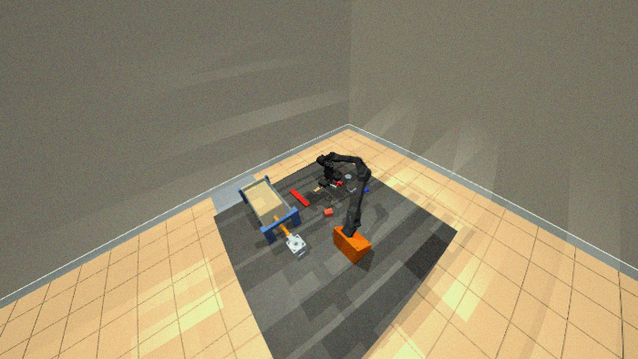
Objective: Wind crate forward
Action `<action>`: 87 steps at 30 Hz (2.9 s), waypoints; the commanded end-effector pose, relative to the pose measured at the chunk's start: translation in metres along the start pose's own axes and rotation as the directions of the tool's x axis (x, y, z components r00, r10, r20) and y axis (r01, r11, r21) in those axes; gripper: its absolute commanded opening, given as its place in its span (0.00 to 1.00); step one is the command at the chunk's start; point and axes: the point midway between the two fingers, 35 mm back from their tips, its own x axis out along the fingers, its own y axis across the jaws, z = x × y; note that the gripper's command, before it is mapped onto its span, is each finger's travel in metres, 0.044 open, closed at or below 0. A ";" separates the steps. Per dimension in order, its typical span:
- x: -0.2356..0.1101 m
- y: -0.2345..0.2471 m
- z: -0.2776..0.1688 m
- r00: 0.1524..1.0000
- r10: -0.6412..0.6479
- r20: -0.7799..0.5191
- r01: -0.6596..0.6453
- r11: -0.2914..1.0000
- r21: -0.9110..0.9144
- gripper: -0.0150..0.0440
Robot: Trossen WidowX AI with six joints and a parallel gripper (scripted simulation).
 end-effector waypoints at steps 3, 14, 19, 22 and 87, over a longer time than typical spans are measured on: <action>-0.004 0.002 0.000 1.000 0.006 -0.008 -0.006 1.000 0.009 0.25; -0.002 -0.046 -0.010 1.000 -0.017 -0.010 0.011 0.901 -0.433 0.25; -0.003 -0.069 -0.013 1.000 -0.023 -0.012 0.010 0.775 -0.632 0.25; -0.003 -0.084 -0.014 1.000 -0.027 -0.013 0.008 0.677 -0.736 0.25; -0.002 -0.234 0.026 0.964 -0.224 -0.145 -0.267 -0.809 -0.523 0.25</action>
